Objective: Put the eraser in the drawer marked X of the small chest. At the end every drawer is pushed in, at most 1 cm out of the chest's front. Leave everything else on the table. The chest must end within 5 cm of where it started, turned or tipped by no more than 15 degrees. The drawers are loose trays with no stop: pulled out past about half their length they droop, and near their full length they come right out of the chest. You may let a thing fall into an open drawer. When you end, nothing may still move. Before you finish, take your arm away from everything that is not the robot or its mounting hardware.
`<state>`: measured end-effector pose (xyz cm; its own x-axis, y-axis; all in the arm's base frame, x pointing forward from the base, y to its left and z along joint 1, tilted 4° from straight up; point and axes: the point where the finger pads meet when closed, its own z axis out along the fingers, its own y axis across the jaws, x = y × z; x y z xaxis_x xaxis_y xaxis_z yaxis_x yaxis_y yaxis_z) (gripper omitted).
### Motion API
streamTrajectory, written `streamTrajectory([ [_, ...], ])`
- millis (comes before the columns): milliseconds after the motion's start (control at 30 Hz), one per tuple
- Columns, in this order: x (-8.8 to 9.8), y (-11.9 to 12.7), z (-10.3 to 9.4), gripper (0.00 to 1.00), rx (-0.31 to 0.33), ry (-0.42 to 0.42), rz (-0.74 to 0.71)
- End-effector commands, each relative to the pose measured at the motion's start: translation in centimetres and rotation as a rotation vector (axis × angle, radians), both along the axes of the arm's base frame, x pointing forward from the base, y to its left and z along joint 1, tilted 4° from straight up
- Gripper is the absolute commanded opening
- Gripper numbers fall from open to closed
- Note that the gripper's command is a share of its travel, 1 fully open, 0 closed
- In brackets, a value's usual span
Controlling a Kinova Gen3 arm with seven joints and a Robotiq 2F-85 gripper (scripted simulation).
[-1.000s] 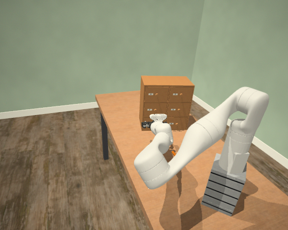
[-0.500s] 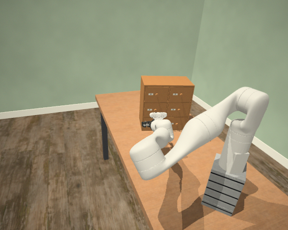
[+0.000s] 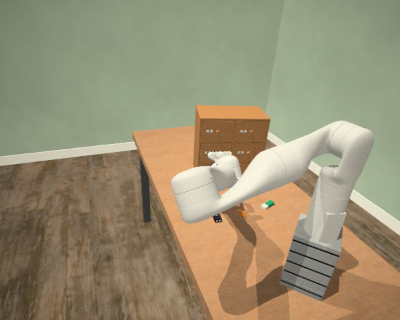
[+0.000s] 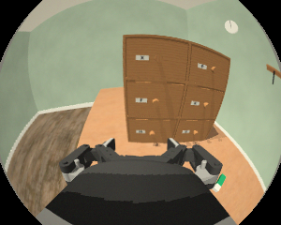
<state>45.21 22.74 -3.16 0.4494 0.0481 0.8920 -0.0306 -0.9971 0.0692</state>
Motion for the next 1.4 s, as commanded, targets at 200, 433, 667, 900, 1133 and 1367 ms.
streamTrajectory([
  [200, -0.4, 0.1, 1.1, 1.0, 0.032, 0.081, -0.023],
  [433, -1.1, 0.2, 1.9, 1.0, 0.036, 0.178, -0.028],
  [667, -1.7, 0.2, 2.5, 1.0, 0.039, 0.259, -0.032],
  [900, -2.2, 0.3, 3.1, 1.0, 0.042, 0.335, -0.037],
  [1133, -2.8, 0.3, 3.7, 1.0, 0.045, 0.419, -0.041],
  [1367, -3.2, 0.4, 4.2, 1.0, 0.047, 0.477, -0.044],
])
